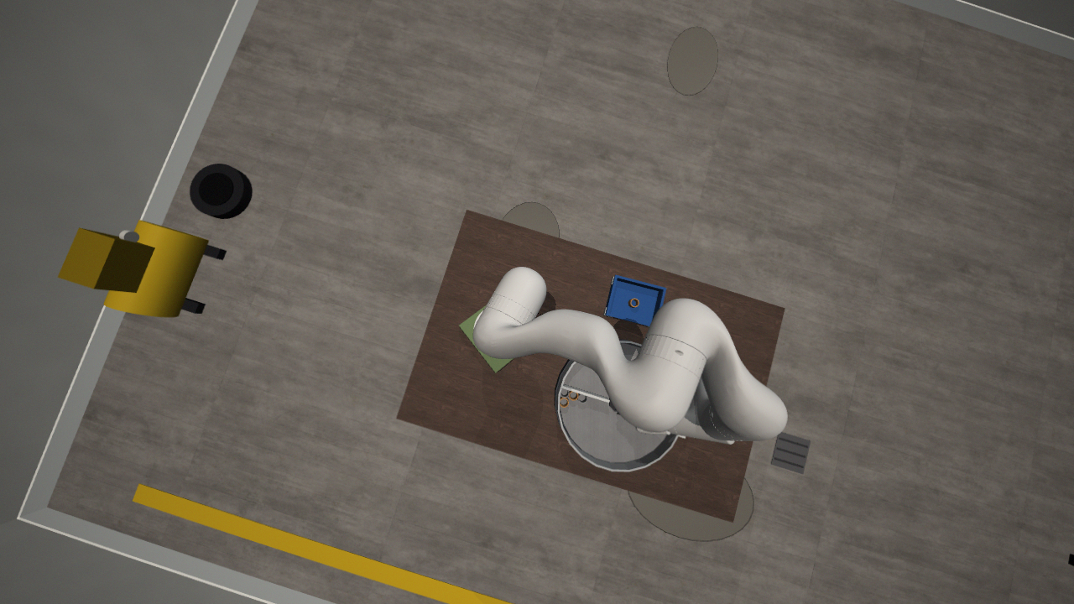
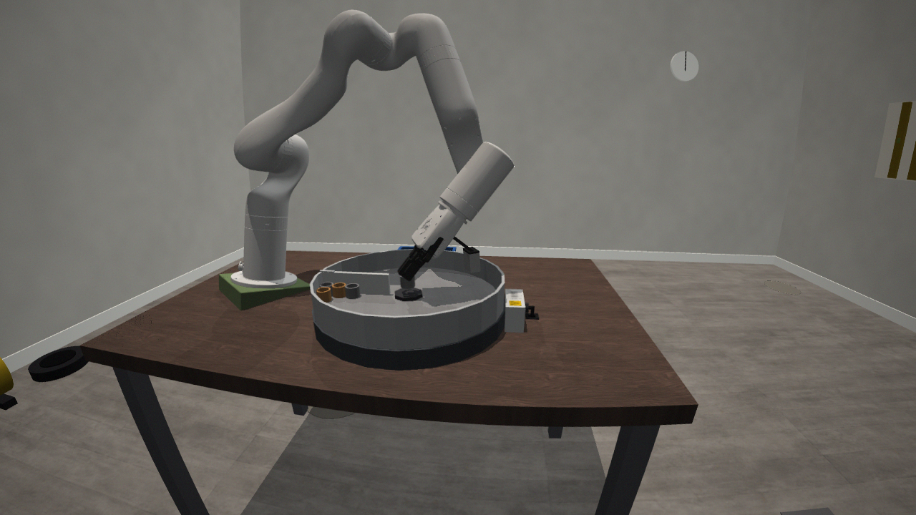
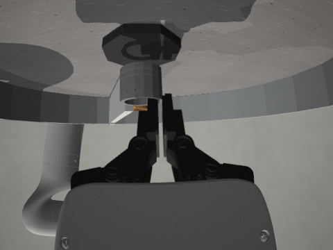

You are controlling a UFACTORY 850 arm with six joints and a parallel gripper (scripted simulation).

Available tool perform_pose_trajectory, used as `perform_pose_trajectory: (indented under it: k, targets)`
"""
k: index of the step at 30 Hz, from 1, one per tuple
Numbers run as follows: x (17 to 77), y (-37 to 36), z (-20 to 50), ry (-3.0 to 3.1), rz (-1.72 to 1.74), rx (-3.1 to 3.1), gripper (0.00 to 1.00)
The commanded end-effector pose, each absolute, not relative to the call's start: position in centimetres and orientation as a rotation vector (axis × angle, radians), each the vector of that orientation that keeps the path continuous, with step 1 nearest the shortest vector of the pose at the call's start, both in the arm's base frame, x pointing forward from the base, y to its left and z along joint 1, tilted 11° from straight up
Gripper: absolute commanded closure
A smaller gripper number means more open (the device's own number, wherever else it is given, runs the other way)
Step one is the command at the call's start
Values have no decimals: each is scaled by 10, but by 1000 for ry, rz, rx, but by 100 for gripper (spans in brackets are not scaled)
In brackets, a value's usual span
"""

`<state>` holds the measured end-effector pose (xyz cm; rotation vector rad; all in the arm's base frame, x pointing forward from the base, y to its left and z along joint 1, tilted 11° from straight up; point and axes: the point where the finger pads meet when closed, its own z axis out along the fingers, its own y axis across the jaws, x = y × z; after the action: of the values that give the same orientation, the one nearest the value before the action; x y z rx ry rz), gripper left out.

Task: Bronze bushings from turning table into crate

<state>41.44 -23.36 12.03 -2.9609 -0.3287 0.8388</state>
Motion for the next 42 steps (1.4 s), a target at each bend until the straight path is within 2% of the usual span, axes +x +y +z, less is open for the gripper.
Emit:
perform_pose_trajectory:
  k: [1,42]
  targets:
    - [416,-233,117,-328,836,-2963,100]
    - [417,-233,109,-328,836,-2963,100]
